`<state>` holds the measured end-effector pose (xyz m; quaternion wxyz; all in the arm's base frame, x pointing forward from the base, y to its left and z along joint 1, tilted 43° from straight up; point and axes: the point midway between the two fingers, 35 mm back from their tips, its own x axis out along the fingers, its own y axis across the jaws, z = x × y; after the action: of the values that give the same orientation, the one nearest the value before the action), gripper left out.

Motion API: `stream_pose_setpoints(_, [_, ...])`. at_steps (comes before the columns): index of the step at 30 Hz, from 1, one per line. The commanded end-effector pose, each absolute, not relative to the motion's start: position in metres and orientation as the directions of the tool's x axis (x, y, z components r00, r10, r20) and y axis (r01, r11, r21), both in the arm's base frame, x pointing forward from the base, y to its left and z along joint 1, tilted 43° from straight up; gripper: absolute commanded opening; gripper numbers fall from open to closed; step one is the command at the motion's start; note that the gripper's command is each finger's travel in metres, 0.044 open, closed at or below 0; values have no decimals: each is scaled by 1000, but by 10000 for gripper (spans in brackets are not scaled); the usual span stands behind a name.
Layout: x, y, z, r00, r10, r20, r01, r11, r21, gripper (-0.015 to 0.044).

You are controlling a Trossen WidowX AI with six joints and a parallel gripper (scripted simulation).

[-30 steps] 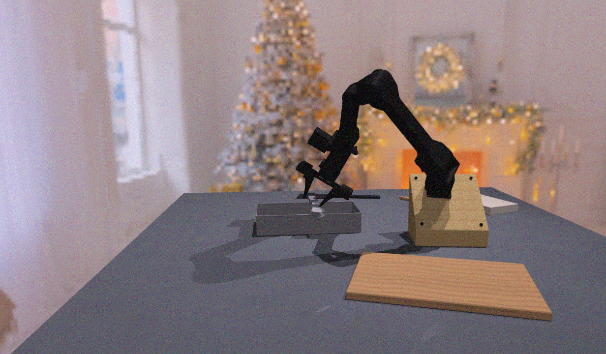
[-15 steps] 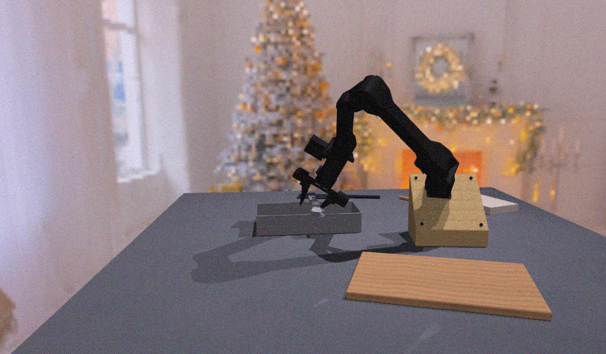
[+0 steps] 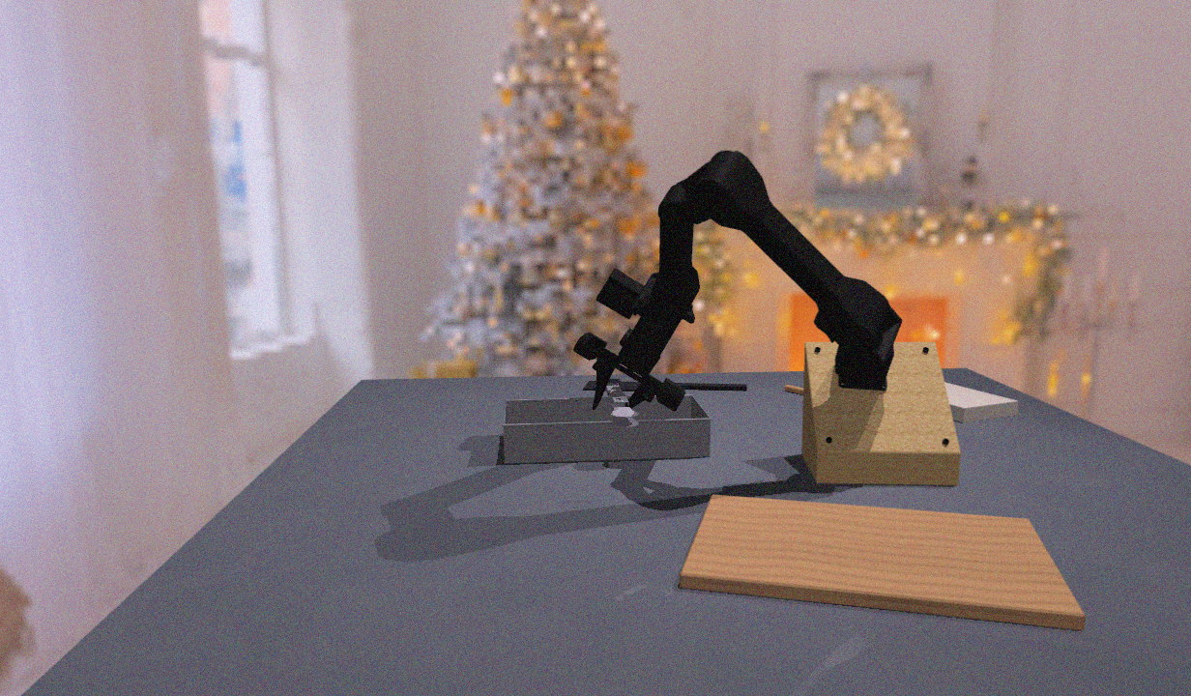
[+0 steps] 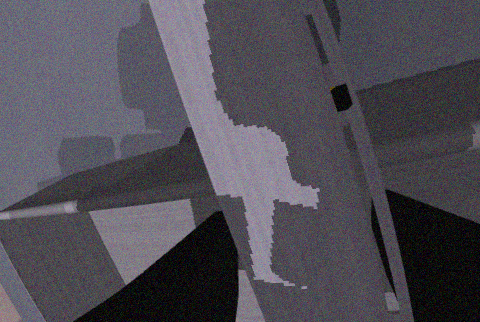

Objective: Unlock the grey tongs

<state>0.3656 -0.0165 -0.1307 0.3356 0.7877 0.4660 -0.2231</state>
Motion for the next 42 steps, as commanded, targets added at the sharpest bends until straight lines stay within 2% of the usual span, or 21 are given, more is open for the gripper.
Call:
stream_pose_setpoints(1, [366,-16,-130,466,585,-664,884,-339,322,141])
stream_pose_setpoints(16, [366,-16,-130,466,585,-664,884,-339,322,41])
stream_pose_setpoints(23, [367,-22,-125,466,584,-665,884,-339,321,-143])
stream_pose_setpoints(30, [369,-68,-76,466,578,-669,884,-342,320,-150])
stream_pose_setpoints(42, [369,-70,-74,466,578,-669,884,-342,320,-150])
